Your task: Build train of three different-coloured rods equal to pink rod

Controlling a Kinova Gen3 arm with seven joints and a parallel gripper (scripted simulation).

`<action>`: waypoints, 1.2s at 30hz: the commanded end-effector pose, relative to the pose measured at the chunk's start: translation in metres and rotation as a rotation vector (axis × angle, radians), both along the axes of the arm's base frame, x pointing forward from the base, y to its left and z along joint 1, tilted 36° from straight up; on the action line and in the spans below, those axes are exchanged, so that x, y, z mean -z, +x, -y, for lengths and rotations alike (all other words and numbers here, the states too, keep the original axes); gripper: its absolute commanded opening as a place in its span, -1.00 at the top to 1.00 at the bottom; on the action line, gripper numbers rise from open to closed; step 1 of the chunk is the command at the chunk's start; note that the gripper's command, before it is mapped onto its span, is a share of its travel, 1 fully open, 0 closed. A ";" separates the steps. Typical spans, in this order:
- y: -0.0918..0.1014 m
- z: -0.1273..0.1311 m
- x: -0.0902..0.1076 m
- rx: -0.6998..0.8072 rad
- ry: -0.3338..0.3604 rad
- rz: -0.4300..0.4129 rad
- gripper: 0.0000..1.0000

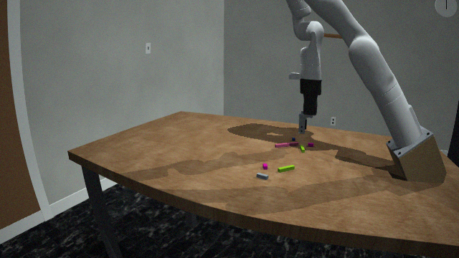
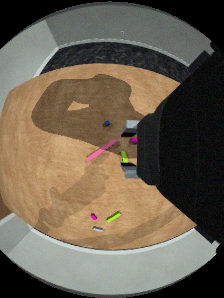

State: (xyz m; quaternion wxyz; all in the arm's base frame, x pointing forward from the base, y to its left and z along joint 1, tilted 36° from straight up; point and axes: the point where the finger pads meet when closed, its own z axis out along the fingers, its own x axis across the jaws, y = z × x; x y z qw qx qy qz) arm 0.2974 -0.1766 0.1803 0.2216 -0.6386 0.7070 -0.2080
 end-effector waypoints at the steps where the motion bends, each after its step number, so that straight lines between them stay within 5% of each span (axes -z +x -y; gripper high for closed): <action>1: 0.005 -0.005 -0.005 0.035 0.030 0.010 -1.00; 19: 0.013 -0.013 -0.011 0.391 0.284 0.017 -1.00; 36: 0.015 -0.020 -0.013 0.618 0.446 0.025 -1.00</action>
